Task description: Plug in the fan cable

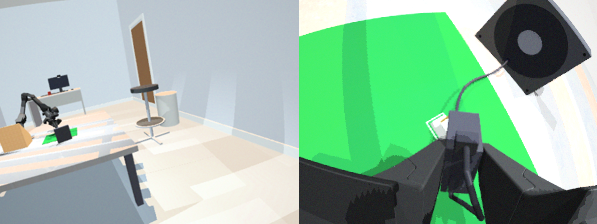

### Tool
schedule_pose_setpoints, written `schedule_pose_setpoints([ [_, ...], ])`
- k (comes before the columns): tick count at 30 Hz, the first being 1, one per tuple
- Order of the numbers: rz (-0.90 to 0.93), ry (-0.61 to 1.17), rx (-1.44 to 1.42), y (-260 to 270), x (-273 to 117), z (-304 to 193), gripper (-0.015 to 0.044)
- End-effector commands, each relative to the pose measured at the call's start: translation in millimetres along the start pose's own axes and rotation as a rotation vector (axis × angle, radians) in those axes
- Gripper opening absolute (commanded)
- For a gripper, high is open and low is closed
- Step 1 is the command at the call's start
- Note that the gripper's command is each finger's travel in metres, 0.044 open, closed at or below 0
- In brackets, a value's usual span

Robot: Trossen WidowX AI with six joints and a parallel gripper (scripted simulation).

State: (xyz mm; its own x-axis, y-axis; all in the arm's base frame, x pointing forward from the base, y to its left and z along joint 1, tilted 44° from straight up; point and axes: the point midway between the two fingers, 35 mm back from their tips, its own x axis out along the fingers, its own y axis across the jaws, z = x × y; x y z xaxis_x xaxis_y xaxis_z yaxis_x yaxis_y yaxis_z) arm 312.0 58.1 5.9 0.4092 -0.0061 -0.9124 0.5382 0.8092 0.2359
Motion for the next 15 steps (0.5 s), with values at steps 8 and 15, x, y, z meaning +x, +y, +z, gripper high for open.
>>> schedule_pose_setpoints([
  [8, 0.01, -0.13, 0.041, 2.5, -4.3, -0.8, 0.0],
  [15, 0.027, -0.212, 0.071, 4.4, -8.6, -1.0, 0.0],
])
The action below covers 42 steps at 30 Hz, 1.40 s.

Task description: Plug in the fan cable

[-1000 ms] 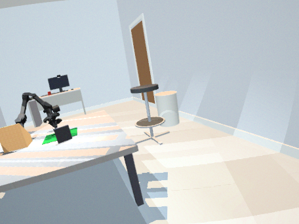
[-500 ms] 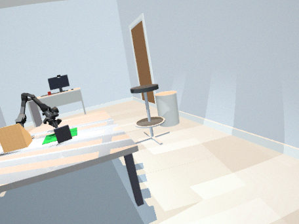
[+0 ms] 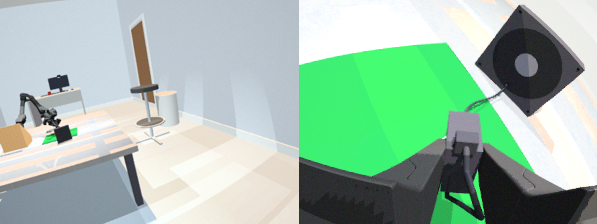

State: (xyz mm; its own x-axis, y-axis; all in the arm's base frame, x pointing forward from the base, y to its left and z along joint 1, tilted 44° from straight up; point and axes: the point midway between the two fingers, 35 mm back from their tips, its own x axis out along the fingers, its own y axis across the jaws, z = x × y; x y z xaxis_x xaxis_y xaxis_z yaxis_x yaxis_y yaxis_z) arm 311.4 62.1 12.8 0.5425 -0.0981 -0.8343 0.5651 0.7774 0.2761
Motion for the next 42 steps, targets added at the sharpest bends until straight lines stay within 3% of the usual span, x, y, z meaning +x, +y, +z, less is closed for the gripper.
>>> schedule_pose_setpoints([
  [1, 0.008, -0.045, 0.022, 0.2, -2.8, -0.1, 0.0],
  [42, 0.212, -0.451, 0.307, 1.2, -48.1, 1.8, 0.0],
])
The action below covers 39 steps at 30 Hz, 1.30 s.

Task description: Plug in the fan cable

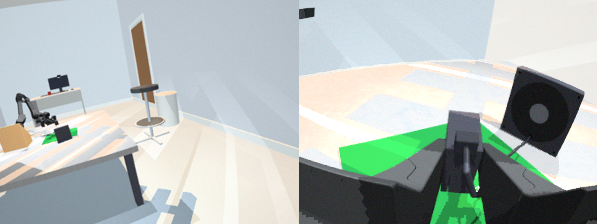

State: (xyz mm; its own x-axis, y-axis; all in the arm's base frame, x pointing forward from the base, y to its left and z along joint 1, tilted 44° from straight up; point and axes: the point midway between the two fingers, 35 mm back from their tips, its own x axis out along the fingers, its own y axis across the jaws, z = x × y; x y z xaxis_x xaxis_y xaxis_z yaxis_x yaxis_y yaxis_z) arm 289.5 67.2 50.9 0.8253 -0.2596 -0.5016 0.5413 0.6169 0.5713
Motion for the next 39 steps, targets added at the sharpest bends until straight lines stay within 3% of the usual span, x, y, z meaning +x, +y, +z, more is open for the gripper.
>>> schedule_pose_setpoints([
  [1, 0.015, -0.024, 0.03, 0.2, -3.6, 2.2, 0.0],
  [39, 0.0, -0.009, 0.017, -0.5, -4.0, -1.6, 0.0],
])
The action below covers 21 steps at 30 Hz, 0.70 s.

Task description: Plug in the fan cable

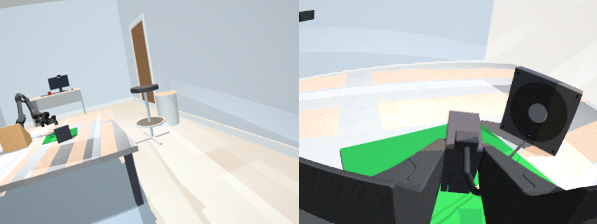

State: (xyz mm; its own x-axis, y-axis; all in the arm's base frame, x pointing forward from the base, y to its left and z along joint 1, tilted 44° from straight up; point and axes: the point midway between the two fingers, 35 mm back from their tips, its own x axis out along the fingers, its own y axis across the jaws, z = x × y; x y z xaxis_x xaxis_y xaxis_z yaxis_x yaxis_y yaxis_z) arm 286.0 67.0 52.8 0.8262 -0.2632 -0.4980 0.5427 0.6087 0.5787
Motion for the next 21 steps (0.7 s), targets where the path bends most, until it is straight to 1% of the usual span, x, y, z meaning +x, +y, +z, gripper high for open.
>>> schedule_pose_setpoints([
  [1, 0.0, -0.003, 0.006, 0.5, -0.3, -3.3, 0.0],
  [21, -0.001, -0.003, 0.007, 1.6, -2.5, -21.3, 0.0],
])
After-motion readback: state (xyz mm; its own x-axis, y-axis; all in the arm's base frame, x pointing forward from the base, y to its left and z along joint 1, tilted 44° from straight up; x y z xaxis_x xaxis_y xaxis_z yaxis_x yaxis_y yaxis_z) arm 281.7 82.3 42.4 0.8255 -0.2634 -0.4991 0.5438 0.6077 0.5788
